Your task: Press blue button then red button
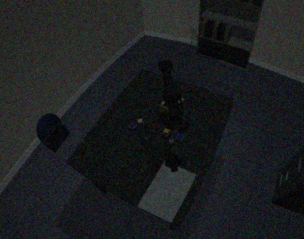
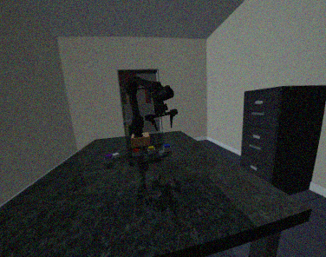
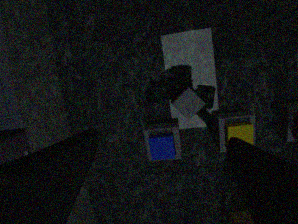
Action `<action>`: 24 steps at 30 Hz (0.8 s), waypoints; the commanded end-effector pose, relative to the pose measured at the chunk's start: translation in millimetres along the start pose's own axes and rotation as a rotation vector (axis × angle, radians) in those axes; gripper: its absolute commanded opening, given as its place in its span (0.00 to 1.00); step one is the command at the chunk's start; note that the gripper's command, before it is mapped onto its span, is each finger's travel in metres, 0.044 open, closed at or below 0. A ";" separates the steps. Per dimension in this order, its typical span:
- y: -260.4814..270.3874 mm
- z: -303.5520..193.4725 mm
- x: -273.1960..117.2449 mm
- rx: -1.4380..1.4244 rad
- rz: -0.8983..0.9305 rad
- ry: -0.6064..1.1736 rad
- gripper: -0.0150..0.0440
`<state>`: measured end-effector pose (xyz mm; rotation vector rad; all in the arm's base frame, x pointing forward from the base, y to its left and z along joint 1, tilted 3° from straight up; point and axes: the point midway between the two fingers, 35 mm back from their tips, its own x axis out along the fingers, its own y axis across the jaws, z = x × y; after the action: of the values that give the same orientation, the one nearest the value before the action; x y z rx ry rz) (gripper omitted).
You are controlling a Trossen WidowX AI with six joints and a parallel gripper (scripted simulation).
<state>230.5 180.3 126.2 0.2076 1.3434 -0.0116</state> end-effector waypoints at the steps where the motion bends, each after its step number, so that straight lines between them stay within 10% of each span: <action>1: 8.8 -49.8 15.9 -0.199 -0.116 0.153 0.93; 7: 9.2 -56.3 17.3 -0.225 -0.132 0.171 0.93; 24: -0.2 -65.9 77.7 -0.225 -0.133 0.171 0.29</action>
<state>184.6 199.0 38.4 -0.0681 1.5139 0.0438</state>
